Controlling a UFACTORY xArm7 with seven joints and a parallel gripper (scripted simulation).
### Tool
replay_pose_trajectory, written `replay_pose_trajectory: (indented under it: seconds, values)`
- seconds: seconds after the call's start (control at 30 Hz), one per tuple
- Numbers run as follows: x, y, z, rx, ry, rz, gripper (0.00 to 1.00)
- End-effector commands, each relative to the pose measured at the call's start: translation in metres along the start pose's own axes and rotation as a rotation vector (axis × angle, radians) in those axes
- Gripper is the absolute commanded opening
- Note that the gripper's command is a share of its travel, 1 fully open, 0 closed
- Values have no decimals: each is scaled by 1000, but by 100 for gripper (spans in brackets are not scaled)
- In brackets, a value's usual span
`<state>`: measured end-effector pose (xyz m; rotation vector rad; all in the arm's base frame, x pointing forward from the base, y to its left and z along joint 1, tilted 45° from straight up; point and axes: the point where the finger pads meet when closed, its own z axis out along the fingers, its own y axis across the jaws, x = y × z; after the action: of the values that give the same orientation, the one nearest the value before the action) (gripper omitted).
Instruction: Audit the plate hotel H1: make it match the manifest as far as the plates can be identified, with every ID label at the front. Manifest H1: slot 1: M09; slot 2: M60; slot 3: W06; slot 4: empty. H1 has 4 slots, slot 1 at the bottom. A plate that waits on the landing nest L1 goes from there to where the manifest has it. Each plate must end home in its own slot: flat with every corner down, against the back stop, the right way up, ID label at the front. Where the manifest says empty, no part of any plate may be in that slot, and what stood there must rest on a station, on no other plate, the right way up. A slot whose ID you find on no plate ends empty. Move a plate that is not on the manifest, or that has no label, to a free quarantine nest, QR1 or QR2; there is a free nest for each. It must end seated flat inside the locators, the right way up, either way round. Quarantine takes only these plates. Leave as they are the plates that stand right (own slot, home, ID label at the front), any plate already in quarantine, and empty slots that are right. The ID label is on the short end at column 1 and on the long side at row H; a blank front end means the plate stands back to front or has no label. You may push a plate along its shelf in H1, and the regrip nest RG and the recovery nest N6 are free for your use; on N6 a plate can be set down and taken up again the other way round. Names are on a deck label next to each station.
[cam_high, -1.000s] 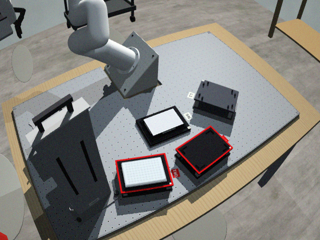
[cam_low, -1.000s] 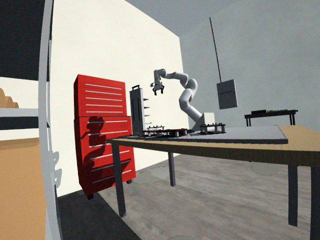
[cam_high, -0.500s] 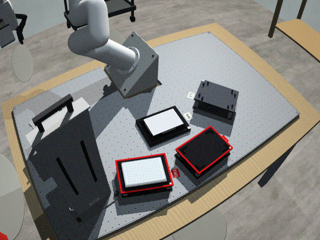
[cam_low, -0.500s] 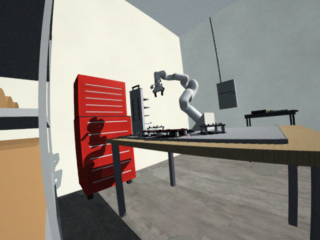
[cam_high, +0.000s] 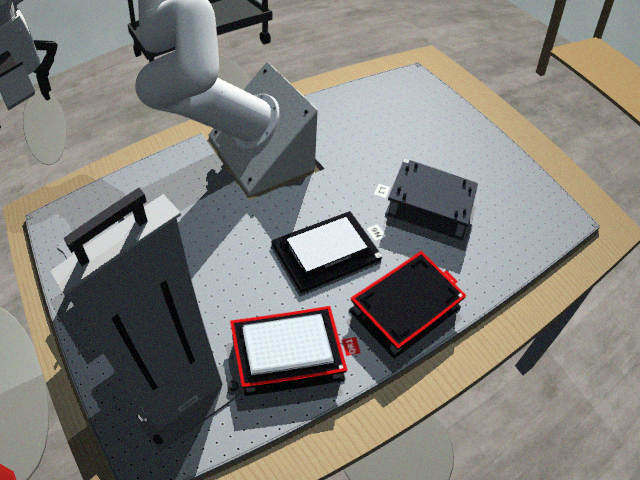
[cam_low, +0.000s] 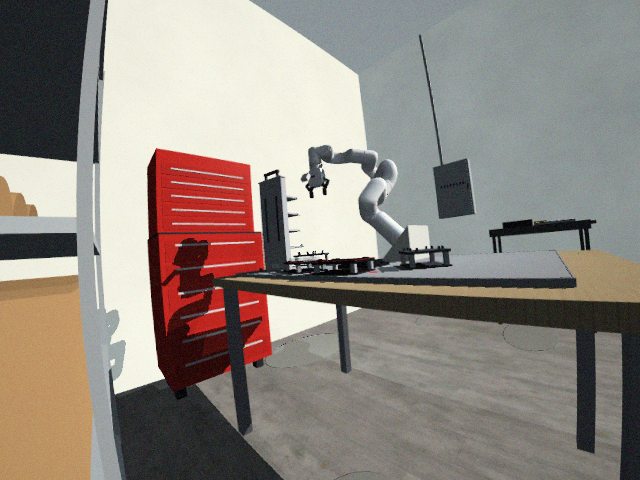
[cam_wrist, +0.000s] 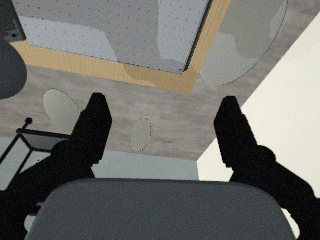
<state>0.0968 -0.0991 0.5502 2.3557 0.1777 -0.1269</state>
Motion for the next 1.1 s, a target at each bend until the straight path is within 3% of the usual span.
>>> replay_pose_trajectory:
  seconds: [0.0, 1.07]
  values:
    - [0, 0, 5, -4, 1, 0, 100]
    - [0, 1, 51, -4, 1, 0, 100]
